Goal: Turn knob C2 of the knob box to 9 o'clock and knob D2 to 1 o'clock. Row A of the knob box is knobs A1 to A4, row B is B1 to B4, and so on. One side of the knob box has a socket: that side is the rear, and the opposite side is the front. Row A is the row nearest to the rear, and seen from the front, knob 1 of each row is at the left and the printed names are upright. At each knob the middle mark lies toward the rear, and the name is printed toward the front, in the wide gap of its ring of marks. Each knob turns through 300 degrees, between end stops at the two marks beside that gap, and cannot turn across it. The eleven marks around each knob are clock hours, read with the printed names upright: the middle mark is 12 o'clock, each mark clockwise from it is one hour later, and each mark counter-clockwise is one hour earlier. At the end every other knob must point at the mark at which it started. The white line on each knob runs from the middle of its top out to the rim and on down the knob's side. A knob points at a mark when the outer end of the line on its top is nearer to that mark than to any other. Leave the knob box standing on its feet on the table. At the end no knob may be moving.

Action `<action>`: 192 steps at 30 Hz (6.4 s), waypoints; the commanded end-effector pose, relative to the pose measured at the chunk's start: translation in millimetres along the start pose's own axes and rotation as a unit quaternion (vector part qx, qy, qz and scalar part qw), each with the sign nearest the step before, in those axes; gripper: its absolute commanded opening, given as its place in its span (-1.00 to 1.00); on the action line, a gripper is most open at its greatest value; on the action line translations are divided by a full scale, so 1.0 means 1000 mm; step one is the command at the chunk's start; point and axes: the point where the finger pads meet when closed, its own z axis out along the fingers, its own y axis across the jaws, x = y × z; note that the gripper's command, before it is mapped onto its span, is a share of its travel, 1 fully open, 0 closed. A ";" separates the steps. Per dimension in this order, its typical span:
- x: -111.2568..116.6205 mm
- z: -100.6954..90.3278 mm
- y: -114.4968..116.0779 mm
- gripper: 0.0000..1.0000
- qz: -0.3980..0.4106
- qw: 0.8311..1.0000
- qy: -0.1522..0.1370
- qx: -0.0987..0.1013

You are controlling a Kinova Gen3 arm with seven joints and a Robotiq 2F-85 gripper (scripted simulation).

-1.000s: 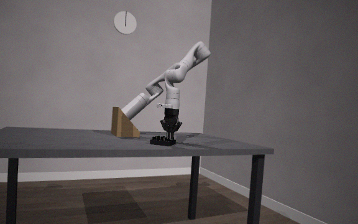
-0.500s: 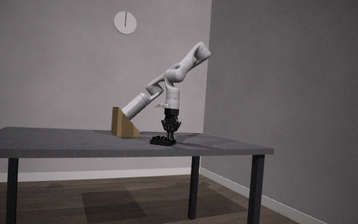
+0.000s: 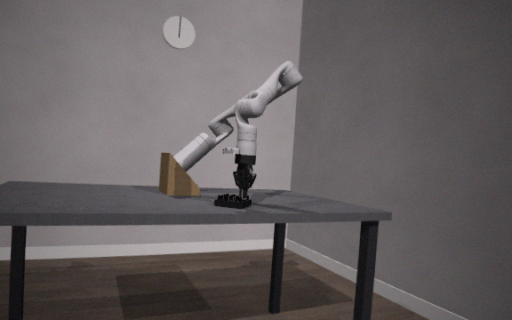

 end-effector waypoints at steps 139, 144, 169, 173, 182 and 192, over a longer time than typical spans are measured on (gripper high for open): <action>-0.001 -0.051 0.000 1.00 0.293 0.956 0.001 -0.001; -0.001 -0.067 0.000 1.00 0.293 0.956 0.001 -0.001; -0.001 -0.151 0.000 1.00 0.293 0.956 0.001 -0.001; -0.001 -0.151 0.000 1.00 0.293 0.956 0.001 -0.001; -0.001 -0.151 0.000 1.00 0.293 0.956 0.001 -0.001; -0.001 -0.151 0.000 1.00 0.293 0.956 0.001 -0.001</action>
